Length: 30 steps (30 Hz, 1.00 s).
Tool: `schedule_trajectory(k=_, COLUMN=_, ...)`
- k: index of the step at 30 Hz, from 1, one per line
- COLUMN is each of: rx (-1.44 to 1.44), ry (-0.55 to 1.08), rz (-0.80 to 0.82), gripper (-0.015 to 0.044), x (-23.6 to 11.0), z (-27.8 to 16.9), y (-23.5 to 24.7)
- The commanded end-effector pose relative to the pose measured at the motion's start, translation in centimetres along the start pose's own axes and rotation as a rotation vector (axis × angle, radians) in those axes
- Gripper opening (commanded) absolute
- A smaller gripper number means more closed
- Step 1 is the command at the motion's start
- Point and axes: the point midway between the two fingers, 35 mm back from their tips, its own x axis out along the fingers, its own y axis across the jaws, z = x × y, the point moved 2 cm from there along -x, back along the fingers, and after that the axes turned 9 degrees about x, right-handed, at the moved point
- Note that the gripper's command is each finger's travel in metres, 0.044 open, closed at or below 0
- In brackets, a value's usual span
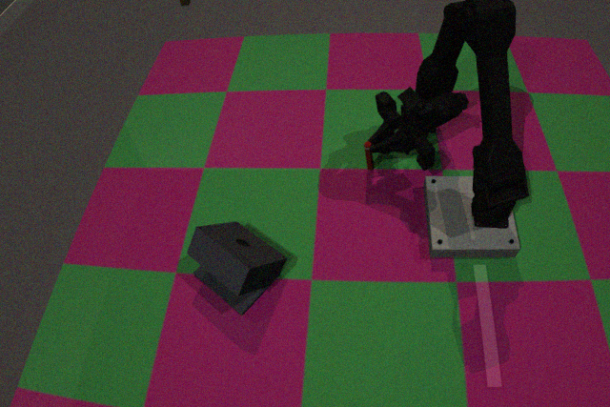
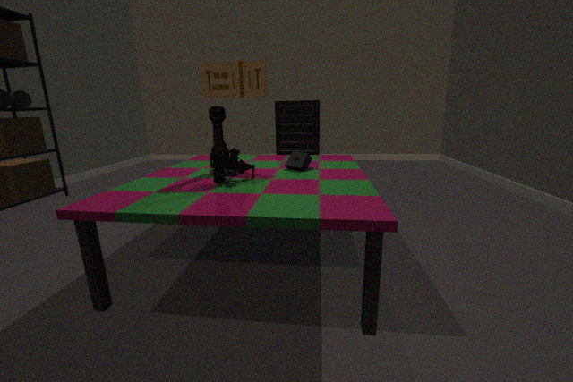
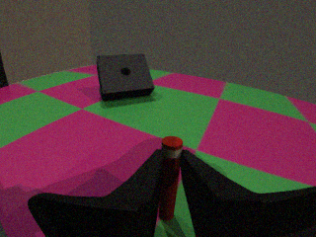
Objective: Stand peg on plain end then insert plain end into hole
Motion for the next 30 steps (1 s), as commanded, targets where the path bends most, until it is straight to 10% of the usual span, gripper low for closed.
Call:
schedule_trajectory(k=1, rx=0.0, ry=0.0, rz=0.0, gripper=0.0049, x=-0.1, z=-0.25, y=-0.06)
schedule_trajectory(k=30, rx=0.004, ry=-0.006, rz=-0.002, gripper=0.013, x=-0.13, z=-0.06, y=-0.05)
